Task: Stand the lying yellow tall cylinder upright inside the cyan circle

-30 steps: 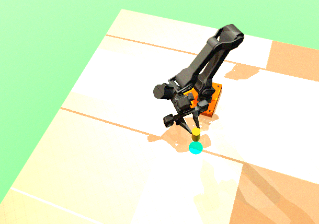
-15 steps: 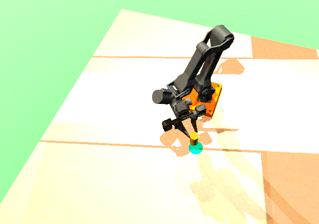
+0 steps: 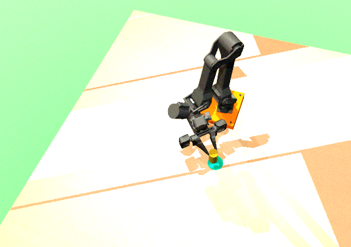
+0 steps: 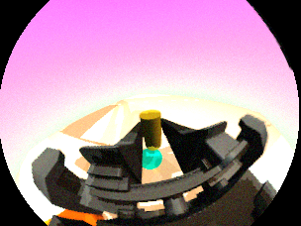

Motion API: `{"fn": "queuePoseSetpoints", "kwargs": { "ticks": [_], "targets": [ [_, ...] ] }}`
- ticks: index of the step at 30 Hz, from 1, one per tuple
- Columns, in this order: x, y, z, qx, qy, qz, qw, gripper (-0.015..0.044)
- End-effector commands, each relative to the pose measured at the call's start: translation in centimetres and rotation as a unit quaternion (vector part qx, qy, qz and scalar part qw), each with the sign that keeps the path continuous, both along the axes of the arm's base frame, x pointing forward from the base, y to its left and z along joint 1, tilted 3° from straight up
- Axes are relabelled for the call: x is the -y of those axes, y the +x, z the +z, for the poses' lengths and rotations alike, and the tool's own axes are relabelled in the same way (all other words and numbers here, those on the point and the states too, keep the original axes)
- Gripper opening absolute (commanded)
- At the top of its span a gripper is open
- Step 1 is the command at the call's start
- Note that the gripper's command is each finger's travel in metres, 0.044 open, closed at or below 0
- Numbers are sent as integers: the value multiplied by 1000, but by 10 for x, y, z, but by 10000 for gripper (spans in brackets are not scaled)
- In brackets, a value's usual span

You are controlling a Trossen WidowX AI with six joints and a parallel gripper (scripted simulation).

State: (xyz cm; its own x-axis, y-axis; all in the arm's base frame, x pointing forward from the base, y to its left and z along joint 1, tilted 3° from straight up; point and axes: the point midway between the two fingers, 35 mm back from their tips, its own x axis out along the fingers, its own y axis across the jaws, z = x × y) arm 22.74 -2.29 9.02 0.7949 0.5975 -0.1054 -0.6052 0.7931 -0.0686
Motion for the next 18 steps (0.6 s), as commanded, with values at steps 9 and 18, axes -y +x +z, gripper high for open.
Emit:
{"fn": "queuePoseSetpoints", "kwargs": {
  "ticks": [9, 18],
  "targets": [
    [-4, -4, -21, 2, 0, 2, 1000, 105],
    [-7, -7, -32, 2, 0, 2, 1000, 105]
  ]
}}
